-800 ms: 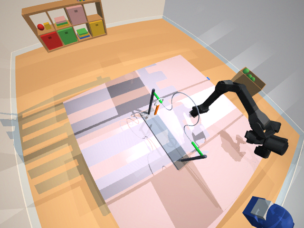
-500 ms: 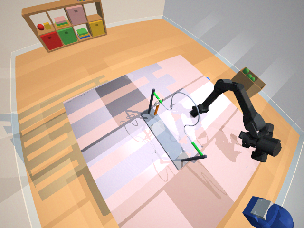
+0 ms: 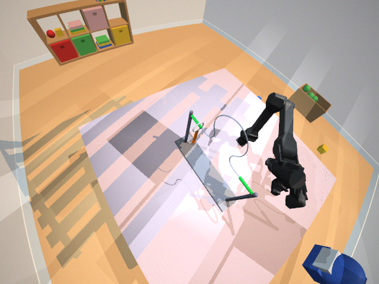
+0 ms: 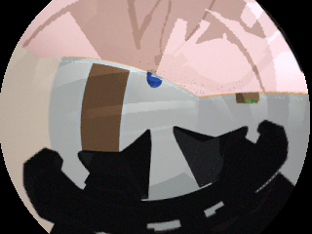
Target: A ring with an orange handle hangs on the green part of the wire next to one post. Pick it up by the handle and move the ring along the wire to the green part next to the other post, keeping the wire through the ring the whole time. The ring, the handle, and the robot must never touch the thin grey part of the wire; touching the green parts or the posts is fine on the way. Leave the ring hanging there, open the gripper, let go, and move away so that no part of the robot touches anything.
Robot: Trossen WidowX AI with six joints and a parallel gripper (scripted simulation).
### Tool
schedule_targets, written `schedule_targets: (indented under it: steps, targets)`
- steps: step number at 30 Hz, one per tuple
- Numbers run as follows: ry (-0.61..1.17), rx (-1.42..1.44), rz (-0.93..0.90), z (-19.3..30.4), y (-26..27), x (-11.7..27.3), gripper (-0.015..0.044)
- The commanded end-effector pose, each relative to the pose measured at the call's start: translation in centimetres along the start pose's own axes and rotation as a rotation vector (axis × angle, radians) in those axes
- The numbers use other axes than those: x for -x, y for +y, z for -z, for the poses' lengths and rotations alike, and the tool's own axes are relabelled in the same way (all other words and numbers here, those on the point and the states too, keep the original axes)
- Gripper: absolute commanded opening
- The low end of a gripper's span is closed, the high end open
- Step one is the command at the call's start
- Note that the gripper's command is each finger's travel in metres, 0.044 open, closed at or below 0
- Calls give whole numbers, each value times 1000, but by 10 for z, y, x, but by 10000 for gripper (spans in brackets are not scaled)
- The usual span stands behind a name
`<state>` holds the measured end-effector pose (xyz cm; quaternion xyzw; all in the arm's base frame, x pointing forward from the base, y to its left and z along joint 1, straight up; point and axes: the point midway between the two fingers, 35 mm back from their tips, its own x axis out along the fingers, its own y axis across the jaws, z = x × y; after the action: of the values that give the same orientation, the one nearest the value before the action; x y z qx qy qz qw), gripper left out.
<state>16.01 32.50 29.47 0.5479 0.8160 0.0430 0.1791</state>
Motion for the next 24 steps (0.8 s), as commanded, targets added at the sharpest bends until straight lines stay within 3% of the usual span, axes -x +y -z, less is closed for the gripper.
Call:
schedule_targets:
  steps: [1,12,24]
  targets:
    - [-45,134,-101,-21,13,24,160]
    - [-289,556,-359,-85,36,107,160]
    - [-680,943,-516,-147,23,202,160]
